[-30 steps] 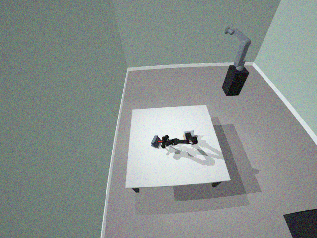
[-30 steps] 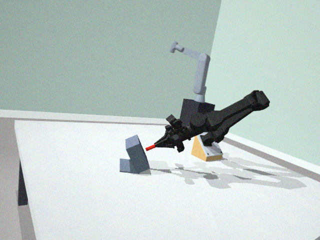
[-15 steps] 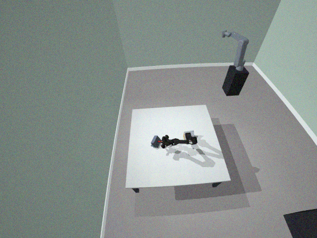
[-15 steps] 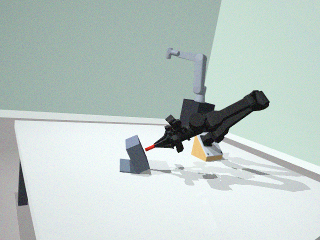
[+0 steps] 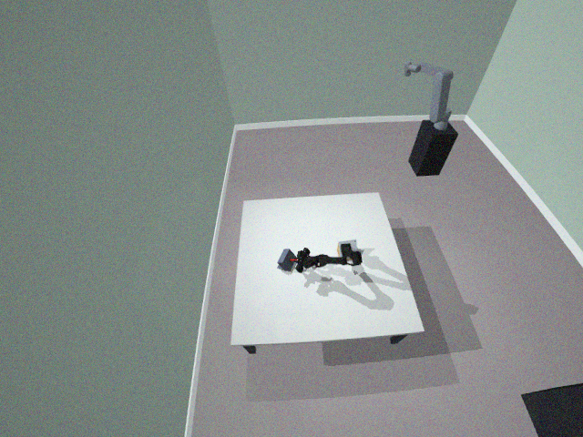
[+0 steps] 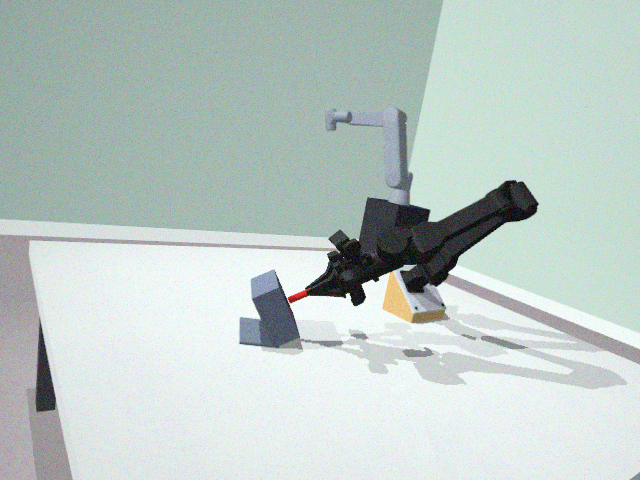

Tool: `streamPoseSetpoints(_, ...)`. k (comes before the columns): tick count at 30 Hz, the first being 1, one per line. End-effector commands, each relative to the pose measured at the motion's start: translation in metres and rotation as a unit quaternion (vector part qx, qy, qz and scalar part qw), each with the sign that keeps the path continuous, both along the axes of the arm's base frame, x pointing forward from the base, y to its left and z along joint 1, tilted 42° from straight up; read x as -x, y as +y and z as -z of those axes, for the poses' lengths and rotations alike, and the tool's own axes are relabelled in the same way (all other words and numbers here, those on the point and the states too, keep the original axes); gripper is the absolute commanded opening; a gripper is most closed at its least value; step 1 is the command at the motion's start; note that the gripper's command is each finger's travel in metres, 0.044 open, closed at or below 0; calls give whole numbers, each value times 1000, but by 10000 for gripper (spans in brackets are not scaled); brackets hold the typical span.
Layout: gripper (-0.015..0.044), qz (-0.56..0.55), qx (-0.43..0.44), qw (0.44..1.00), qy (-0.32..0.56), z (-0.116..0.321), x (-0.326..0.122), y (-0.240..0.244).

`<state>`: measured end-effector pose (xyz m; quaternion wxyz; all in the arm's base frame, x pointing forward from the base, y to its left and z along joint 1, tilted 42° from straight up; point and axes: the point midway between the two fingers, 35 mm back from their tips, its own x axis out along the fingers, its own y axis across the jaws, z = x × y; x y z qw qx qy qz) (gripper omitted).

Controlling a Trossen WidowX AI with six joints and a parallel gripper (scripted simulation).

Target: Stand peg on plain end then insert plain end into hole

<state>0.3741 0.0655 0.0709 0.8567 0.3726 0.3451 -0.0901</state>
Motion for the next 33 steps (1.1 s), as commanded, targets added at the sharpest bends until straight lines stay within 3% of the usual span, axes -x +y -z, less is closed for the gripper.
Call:
streamPoseSetpoints(1,0,-1,0,1000,-1,1,-3,1)
streamPoseSetpoints(33,0,-1,0,1000,-1,13,-13,2)
